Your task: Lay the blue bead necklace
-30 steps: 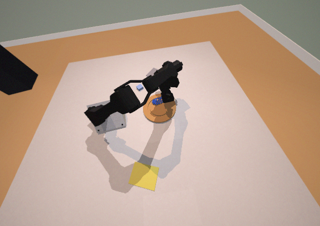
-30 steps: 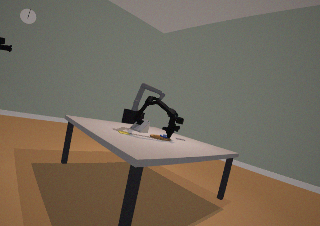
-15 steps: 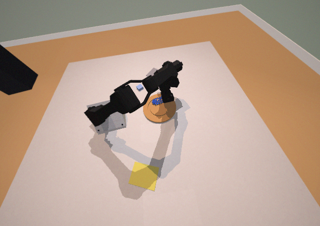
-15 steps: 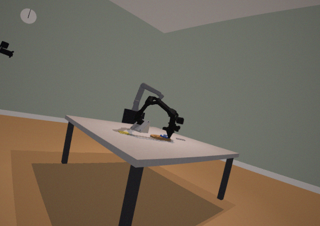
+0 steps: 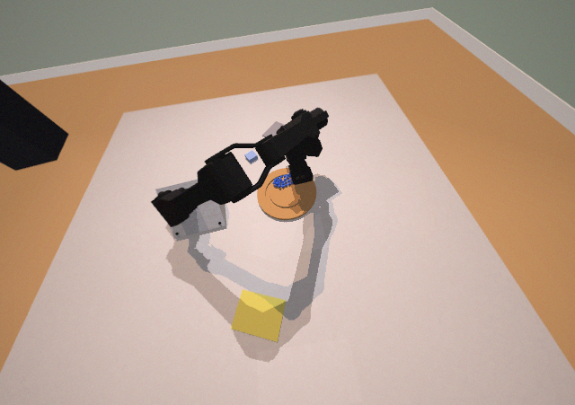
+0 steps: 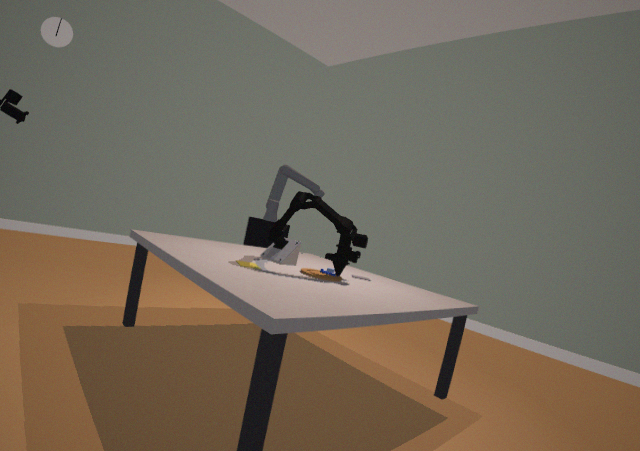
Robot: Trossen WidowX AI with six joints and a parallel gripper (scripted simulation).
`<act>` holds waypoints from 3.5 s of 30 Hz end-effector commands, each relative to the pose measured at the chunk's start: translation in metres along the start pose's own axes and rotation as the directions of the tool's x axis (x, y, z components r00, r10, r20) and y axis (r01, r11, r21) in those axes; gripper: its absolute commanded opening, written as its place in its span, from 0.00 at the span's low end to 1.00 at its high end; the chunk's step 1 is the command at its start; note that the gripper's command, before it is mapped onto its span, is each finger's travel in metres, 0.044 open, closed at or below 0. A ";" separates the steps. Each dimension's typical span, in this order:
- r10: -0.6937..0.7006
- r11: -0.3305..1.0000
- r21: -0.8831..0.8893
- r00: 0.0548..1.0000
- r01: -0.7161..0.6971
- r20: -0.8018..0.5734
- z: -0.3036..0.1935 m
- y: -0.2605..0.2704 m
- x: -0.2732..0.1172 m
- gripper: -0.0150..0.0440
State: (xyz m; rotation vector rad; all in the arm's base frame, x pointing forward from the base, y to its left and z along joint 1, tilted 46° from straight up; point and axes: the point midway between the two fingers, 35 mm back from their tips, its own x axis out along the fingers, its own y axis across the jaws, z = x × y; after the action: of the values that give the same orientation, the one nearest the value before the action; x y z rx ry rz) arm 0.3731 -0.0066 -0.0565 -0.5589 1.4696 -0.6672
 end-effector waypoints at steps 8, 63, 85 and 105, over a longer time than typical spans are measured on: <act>0.000 1.000 0.001 1.000 0.000 0.000 0.000 0.000 0.000 0.25; -0.006 1.000 -0.005 1.000 0.006 -0.002 -0.004 -0.017 0.003 0.25; -0.006 1.000 -0.005 1.000 0.006 -0.002 -0.004 -0.017 0.003 0.25; -0.006 1.000 -0.005 1.000 0.006 -0.002 -0.004 -0.017 0.003 0.25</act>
State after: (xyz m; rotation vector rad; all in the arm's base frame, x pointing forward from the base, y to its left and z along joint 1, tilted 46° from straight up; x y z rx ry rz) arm 0.3704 -0.0171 -0.0453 -0.5571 1.4620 -0.6648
